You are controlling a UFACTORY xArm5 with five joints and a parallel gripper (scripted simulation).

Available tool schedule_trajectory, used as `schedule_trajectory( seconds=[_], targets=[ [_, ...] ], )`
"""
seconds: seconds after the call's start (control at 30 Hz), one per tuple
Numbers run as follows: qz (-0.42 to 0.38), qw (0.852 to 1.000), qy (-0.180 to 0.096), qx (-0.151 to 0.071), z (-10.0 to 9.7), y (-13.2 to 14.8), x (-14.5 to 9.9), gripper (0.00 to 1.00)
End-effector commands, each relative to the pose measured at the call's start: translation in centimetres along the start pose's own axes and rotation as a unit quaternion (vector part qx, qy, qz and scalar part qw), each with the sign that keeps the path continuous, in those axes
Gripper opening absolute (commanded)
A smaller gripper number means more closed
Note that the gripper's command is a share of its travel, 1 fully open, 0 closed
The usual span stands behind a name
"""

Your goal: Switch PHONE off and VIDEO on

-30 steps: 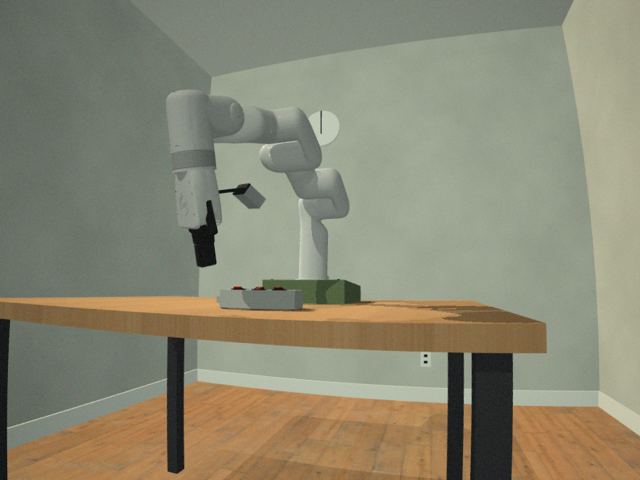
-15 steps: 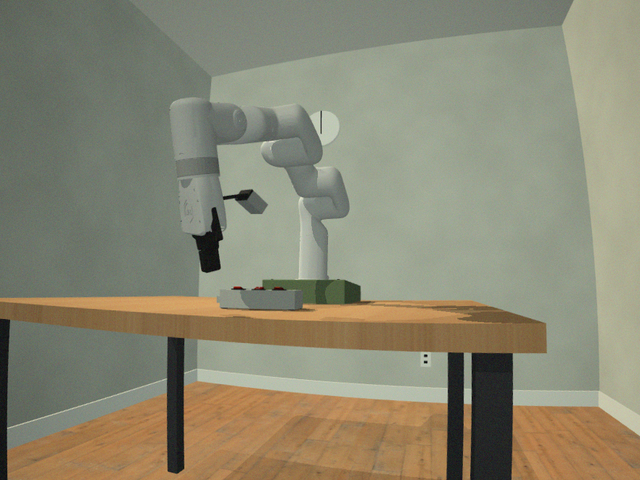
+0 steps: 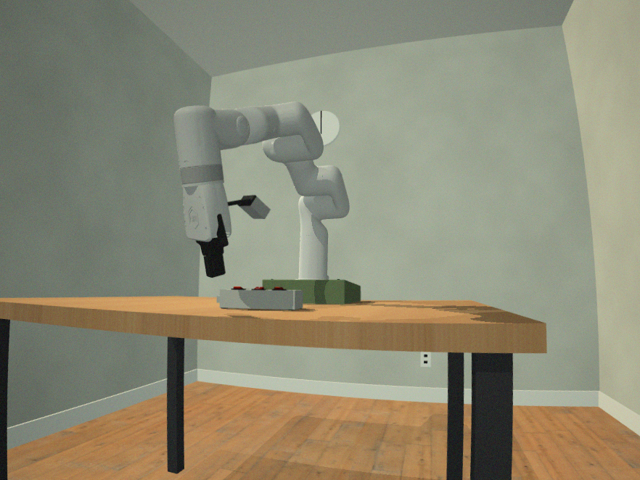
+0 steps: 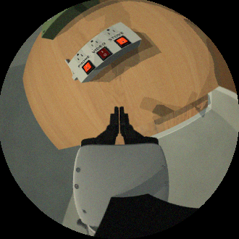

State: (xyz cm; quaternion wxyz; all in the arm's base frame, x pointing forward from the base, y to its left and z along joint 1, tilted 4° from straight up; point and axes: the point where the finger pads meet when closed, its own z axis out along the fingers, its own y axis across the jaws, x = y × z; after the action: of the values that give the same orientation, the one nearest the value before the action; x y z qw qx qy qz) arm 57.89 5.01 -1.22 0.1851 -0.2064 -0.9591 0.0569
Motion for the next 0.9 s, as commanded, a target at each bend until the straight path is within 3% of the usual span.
schedule_trajectory(
  seconds=[0.0,0.1,0.17,0.67,0.73,0.87],
  targets=[
    [0.0,1.0,-0.002,-0.001,-0.2,0.0,0.0,0.0],
    [0.0,1.0,-0.002,-0.001,-0.2,0.0,0.0,0.0],
    [-0.014,1.0,0.002,0.001,1.0,-0.5,1.1,0.0],
    [-0.014,1.0,0.002,0.001,1.0,-0.5,1.1,0.0],
    [-0.026,1.0,0.006,0.004,2.0,-1.1,2.2,0.0],
    [-0.026,1.0,0.006,0.004,2.0,-1.1,2.2,0.0]
  ],
)
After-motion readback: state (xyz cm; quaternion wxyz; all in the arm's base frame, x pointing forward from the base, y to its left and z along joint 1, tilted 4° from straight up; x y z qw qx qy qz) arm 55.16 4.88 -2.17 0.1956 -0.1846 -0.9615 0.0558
